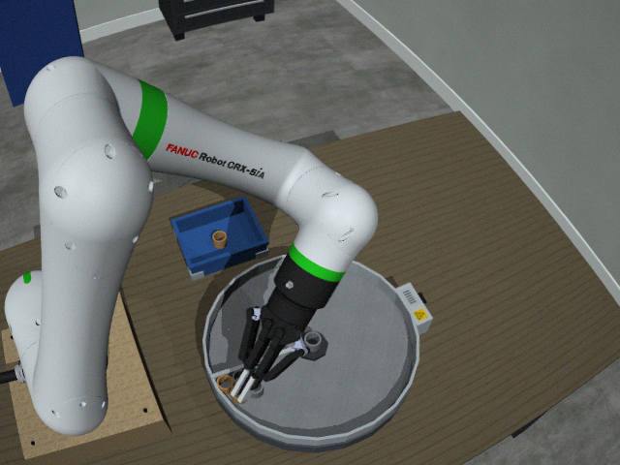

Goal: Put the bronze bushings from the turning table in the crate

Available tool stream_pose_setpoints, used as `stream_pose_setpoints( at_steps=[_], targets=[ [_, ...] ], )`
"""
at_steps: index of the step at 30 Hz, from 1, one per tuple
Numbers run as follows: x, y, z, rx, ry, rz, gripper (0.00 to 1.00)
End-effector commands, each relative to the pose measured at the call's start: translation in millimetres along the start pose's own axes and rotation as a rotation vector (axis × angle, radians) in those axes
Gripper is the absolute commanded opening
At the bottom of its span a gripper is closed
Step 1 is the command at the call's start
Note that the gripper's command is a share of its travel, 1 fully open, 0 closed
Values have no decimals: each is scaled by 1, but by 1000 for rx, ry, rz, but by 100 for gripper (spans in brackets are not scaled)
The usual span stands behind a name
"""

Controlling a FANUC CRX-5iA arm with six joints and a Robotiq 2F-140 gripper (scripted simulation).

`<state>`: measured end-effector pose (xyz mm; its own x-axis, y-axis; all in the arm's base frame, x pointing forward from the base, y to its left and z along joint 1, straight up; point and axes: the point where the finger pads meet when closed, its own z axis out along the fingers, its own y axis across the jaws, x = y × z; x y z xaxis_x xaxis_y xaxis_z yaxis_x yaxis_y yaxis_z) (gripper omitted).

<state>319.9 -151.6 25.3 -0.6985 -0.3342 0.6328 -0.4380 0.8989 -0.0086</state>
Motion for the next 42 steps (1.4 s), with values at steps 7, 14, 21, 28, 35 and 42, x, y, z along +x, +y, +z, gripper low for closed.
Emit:
stream_pose_setpoints(
  at_steps=[7, 14, 21, 28, 35, 42],
  targets=[
    [-6, 0, 7, 0, 0, 0, 6],
    [-7, 0, 8, 0, 0, 0, 6],
    [-7, 0, 8, 0, 0, 0, 6],
    [-7, 0, 8, 0, 0, 0, 6],
    [-7, 0, 8, 0, 0, 0, 6],
    [-7, 0, 8, 0, 0, 0, 6]
  ],
)
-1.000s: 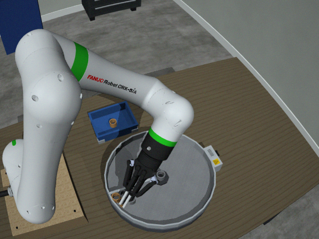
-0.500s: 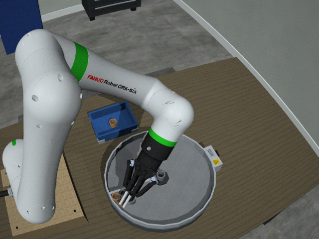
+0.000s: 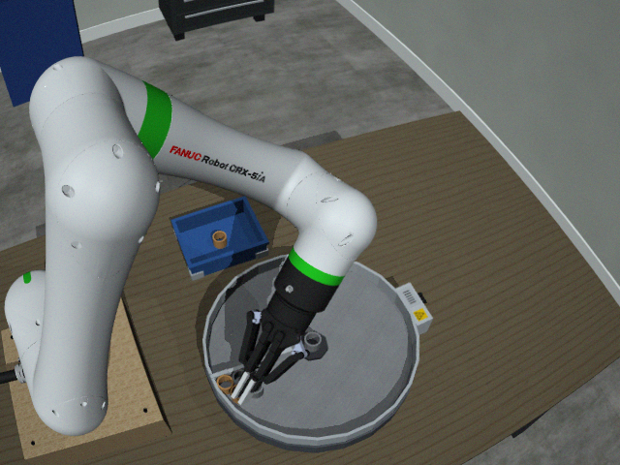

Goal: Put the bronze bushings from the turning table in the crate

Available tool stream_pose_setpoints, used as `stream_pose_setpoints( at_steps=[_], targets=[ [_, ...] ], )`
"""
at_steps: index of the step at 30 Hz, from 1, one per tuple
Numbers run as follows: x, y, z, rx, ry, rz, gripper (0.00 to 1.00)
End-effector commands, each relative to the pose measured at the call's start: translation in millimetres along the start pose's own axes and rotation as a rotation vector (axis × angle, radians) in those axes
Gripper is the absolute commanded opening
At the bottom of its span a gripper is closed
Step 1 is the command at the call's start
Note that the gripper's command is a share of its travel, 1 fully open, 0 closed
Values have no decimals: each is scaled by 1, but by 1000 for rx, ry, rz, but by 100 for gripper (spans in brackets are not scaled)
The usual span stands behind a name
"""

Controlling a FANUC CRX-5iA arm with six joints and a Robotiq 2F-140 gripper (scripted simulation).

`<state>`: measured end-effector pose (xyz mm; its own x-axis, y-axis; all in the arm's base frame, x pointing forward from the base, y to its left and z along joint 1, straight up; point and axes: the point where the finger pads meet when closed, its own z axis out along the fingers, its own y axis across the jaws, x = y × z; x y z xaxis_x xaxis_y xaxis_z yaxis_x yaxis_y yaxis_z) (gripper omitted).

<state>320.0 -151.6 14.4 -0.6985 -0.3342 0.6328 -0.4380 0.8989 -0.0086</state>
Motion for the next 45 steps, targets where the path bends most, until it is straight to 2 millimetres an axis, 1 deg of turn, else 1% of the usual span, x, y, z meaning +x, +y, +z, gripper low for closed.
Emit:
stream_pose_setpoints(
  at_steps=[1, 5, 6, 45],
  targets=[
    [0, 0, 0, 0, 0, 0, 6],
    [0, 0, 0, 0, 0, 0, 6],
    [0, 0, 0, 0, 0, 0, 0],
    [0, 0, 0, 0, 0, 0, 0]
  ],
)
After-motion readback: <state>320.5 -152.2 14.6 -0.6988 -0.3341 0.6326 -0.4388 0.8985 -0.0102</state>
